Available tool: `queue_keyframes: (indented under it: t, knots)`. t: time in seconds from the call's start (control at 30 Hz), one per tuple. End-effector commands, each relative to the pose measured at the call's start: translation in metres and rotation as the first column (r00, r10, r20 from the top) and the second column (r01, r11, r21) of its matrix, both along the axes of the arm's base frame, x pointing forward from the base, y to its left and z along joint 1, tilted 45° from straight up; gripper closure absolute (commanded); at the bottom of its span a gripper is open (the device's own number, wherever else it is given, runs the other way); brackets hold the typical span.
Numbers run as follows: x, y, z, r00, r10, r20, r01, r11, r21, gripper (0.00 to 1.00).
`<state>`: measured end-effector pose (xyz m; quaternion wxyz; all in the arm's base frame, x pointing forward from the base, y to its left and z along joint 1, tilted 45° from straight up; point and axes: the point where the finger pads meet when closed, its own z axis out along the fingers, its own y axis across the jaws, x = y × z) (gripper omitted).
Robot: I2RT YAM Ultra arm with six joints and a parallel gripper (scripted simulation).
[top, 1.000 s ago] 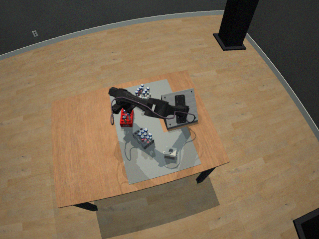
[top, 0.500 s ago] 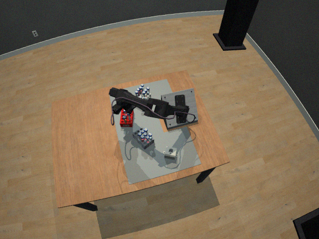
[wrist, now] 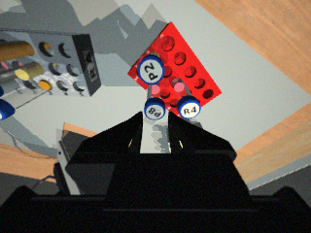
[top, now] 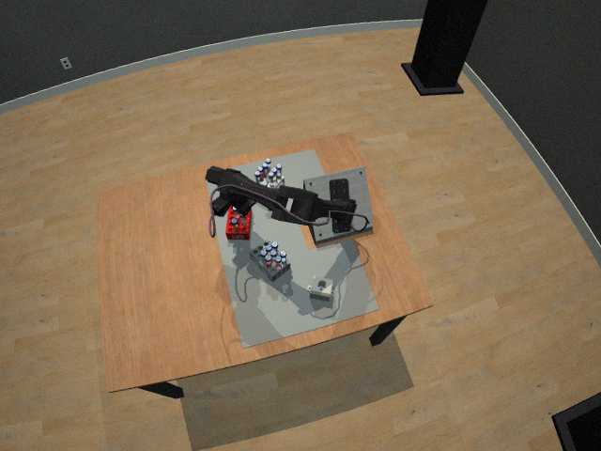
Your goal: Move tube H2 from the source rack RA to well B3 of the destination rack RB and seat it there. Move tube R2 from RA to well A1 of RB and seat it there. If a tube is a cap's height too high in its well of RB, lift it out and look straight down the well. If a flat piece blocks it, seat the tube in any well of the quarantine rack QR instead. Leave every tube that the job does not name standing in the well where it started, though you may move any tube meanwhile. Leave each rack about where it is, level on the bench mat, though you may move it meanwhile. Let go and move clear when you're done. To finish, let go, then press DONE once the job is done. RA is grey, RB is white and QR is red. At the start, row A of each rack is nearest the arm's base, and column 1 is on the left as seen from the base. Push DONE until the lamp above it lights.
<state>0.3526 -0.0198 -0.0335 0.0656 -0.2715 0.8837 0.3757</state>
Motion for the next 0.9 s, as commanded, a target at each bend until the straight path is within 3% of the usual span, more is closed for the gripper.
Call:
queue_keyframes:
  t: [0.0, 0.83, 0.87]
  knots:
    - [0.0027, 0.0005, 0.0068, 1.000, -0.019, 0.025, 0.019, 1.000, 0.005, 0.70]
    - [0.0025, 0.0029, -0.0011, 1.000, -0.013, 0.018, 0.012, 1.000, 0.002, 0.70]
    - [0.0025, 0.0029, -0.0011, 1.000, -0.013, 0.018, 0.012, 1.000, 0.002, 1.00]
